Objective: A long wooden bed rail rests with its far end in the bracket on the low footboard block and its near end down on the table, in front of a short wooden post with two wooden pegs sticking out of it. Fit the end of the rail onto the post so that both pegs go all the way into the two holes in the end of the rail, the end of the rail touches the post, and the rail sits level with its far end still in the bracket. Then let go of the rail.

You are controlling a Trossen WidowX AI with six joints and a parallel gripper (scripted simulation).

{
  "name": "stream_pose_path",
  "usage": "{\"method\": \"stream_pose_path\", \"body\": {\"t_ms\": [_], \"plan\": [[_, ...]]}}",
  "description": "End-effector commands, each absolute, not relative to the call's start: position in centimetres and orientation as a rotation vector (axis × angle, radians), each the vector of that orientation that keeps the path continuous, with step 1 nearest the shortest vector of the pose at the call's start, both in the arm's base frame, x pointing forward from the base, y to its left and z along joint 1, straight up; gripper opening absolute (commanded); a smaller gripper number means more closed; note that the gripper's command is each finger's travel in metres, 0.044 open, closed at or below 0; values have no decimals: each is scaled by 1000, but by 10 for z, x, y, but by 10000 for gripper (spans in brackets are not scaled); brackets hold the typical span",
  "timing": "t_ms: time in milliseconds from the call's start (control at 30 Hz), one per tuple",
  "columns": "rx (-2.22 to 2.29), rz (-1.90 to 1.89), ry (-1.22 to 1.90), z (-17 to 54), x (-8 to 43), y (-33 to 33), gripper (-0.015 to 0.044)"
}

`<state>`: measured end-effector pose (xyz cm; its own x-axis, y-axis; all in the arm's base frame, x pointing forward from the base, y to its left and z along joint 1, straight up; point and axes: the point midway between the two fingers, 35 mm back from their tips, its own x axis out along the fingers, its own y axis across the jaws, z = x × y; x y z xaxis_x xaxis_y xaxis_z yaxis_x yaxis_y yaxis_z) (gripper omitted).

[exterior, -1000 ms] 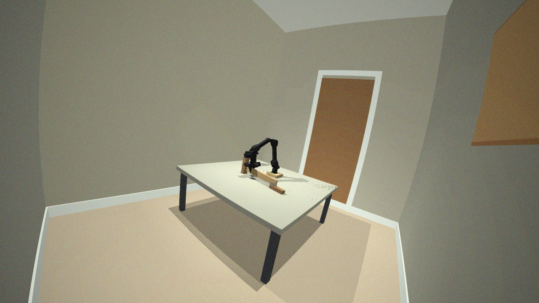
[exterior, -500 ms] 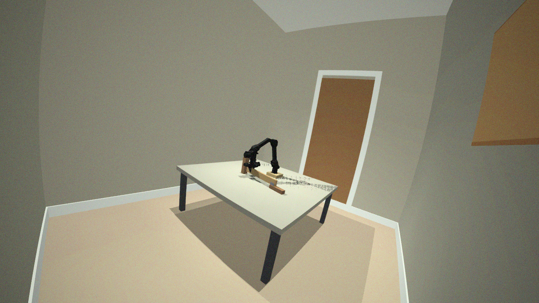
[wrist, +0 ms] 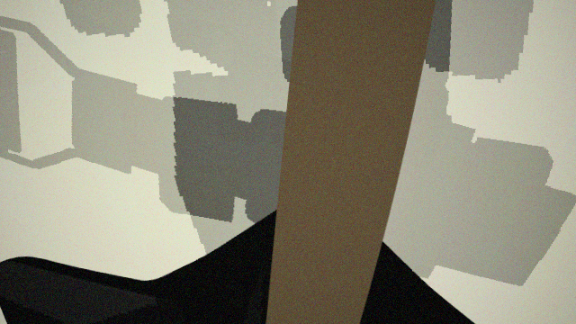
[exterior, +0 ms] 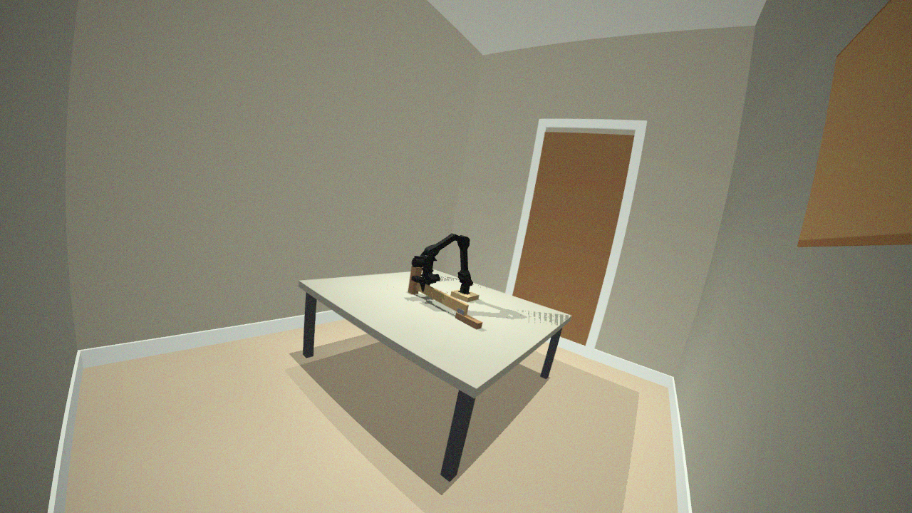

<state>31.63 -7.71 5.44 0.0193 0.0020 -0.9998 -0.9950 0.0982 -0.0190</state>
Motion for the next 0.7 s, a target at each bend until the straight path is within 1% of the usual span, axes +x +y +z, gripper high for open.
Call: {"method": "stream_pose_path", "body": {"t_ms": [0,667], "plan": [[-1152,1116,1235,56,318,-80,0],[-1152,1116,1235,58,317,-86,0]]}}
